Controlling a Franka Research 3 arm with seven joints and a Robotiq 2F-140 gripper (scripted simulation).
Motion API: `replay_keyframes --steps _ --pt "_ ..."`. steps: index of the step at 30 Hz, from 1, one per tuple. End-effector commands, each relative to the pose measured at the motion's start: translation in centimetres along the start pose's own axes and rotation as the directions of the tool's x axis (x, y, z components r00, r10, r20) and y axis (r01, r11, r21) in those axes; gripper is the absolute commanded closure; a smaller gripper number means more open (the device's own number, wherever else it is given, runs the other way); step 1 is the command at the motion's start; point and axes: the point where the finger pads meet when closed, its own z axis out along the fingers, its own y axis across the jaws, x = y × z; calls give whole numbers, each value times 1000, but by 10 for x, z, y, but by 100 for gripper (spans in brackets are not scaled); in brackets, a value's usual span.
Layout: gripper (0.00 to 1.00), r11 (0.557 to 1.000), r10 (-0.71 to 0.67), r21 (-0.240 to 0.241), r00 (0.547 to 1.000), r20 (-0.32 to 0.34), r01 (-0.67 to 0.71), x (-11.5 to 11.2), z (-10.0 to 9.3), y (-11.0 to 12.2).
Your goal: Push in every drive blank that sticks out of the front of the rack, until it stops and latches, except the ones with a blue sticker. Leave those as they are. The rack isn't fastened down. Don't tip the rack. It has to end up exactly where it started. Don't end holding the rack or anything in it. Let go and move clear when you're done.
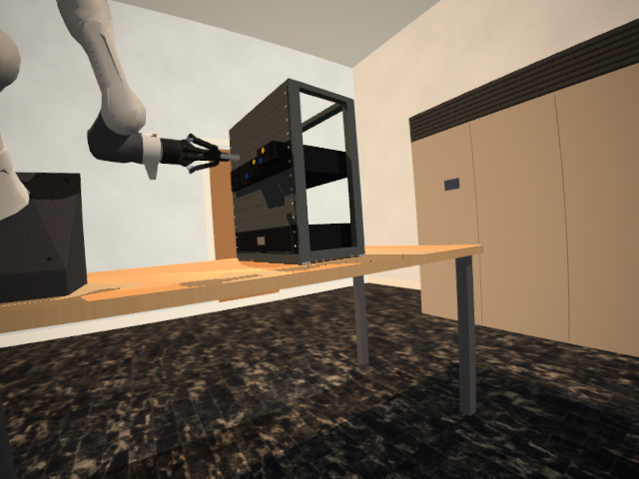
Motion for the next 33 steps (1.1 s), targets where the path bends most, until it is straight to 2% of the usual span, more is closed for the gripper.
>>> replay_keyframes --steps 1,8,10,22,25,33 --pt "100 1000 6 -5 1000 4 -6 -5 0 2" --pt "100 1000 6 -5 1000 4 -6 -35 -1 4" --pt "100 1000 6 -5 1000 4 -6 -35 -1 4" --pt "100 1000 6 -5 1000 4 -6 -100 -4 8" --pt "100 1000 6 -5 1000 4 -6 -107 -4 8" --pt "100 1000 6 -5 1000 4 -6 -111 -4 9"
